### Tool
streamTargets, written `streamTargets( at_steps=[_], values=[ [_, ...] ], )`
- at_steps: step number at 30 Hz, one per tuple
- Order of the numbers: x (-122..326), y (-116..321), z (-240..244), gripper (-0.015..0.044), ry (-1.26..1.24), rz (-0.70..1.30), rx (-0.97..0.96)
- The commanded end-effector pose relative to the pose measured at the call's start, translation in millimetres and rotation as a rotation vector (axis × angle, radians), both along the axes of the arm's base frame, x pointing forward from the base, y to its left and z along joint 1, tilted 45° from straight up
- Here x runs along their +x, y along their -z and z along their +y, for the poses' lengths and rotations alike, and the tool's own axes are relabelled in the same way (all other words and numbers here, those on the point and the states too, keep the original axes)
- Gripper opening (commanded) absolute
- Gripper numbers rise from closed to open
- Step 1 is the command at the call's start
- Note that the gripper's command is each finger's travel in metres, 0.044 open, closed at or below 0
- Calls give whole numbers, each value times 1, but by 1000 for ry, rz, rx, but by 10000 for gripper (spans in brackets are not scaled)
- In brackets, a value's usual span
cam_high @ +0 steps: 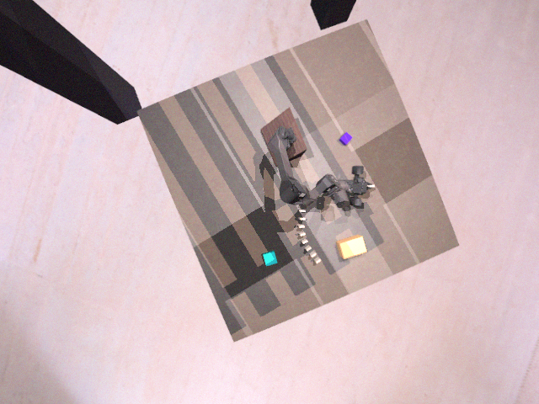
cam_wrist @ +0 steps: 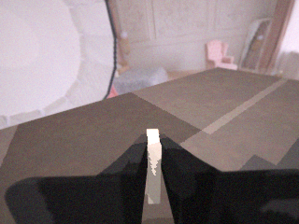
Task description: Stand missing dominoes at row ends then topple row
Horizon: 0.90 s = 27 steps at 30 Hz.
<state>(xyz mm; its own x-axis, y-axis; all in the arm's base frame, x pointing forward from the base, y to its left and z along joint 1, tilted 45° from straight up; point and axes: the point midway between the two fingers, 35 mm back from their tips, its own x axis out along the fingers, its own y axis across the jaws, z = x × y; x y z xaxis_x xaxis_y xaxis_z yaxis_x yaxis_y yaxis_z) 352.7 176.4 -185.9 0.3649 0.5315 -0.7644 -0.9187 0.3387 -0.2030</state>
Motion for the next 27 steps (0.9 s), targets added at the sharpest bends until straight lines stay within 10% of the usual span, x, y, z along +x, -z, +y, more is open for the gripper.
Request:
streamTargets(
  at_steps=[1, 27],
  values=[
    [-5, -10, -3, 25, -28, -47, 33],
    [-19, -38, -11, 25, -93, -177, 110]
  ],
)
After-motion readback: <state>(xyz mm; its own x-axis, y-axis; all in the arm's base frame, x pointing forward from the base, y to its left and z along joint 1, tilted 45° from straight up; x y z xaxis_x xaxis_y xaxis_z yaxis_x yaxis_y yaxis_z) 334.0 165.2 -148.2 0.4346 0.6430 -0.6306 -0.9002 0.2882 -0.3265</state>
